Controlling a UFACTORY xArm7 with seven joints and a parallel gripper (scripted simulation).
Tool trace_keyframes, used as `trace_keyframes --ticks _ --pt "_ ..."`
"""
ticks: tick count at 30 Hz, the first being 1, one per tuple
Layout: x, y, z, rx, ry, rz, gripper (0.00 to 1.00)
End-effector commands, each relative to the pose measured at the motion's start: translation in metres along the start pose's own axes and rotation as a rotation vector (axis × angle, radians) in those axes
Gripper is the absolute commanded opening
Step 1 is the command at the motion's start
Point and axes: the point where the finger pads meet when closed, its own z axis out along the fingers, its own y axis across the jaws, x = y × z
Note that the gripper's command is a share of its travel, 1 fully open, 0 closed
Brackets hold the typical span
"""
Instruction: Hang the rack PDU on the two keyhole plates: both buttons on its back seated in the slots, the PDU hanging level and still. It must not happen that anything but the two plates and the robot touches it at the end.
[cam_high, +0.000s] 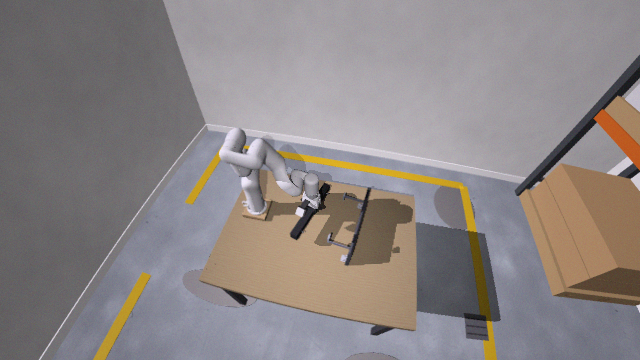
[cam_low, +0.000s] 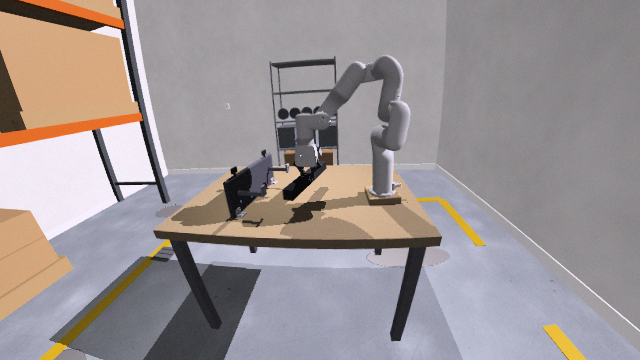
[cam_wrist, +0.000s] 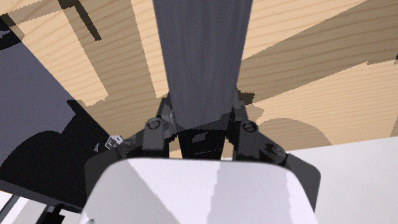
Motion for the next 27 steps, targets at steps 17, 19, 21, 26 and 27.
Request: trace_keyframes --ticks 17,19,21,26,27 --pt "-0.02 -0.076 -0.002 0.005 -0.002 -0.147 0.0" --pt "-0.023 -0.086 -0.002 0.005 -0.002 -0.147 0.0" --pt "-0.025 -0.093 -0.002 0.005 -0.002 -0.147 0.0" --pt "-0.027 -0.103 -0.002 0.005 -0.002 -0.147 0.0" --pt "-0.028 -0.104 -0.002 0.005 -0.002 -0.147 0.0"
